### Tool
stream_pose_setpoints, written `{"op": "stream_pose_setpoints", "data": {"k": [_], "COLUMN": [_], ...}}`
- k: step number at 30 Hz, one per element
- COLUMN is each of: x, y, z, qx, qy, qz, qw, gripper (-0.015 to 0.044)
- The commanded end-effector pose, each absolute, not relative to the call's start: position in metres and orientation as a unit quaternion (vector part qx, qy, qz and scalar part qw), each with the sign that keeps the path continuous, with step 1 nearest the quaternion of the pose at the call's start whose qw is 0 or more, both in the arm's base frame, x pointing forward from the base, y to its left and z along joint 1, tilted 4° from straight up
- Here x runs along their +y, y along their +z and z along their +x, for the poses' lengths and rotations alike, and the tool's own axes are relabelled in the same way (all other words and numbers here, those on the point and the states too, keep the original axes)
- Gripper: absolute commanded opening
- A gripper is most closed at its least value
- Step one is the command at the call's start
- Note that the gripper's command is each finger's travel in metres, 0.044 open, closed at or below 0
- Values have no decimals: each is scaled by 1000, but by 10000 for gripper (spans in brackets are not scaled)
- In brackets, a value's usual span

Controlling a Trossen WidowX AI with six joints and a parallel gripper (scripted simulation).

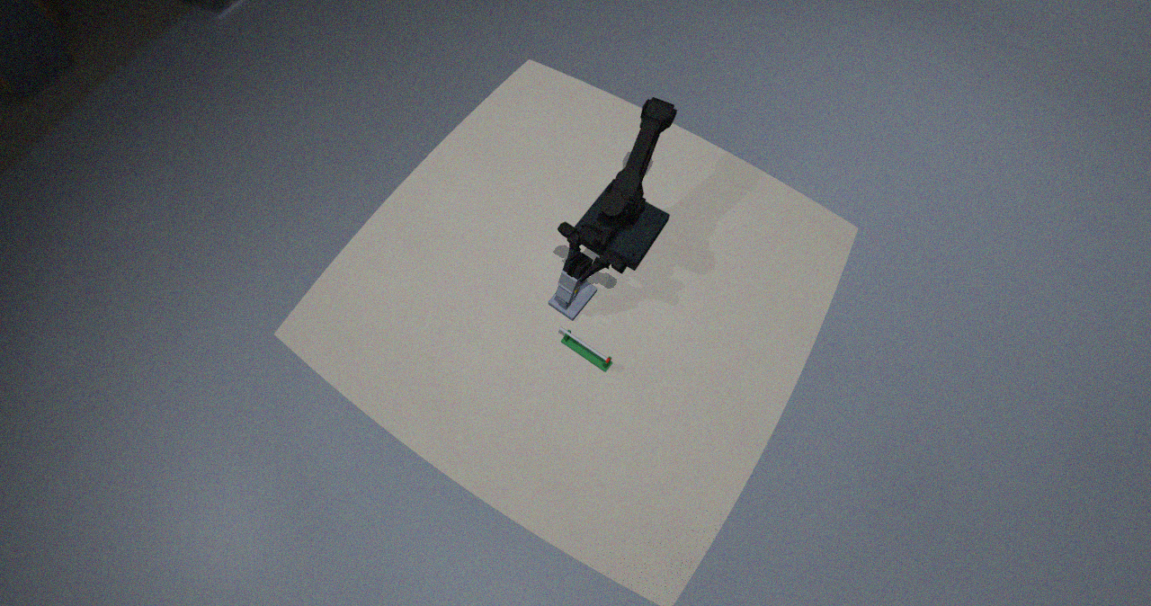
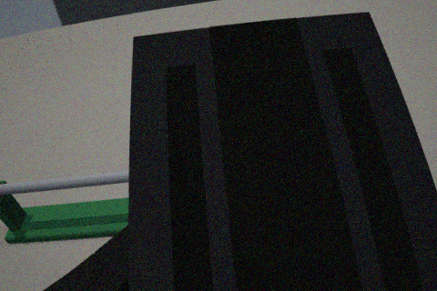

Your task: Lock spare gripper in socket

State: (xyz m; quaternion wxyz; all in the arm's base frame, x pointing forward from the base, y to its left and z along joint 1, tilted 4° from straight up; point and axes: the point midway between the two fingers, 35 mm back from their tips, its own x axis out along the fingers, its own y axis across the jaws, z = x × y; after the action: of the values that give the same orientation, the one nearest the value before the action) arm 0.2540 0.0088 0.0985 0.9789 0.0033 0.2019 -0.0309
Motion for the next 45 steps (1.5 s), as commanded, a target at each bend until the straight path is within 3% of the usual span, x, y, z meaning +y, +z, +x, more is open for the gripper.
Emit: {"op": "stream_pose_setpoints", "data": {"k": [1,14,31,45], "x": [9,9,9,9], "y": [97,97,97,113], "z": [257,256,256,249], "qx": [197,197,197,201], "qy": [-30,-31,-31,-30], "qz": [2,3,3,2], "qw": [980,980,980,979], "gripper": [0,0,440,440]}}
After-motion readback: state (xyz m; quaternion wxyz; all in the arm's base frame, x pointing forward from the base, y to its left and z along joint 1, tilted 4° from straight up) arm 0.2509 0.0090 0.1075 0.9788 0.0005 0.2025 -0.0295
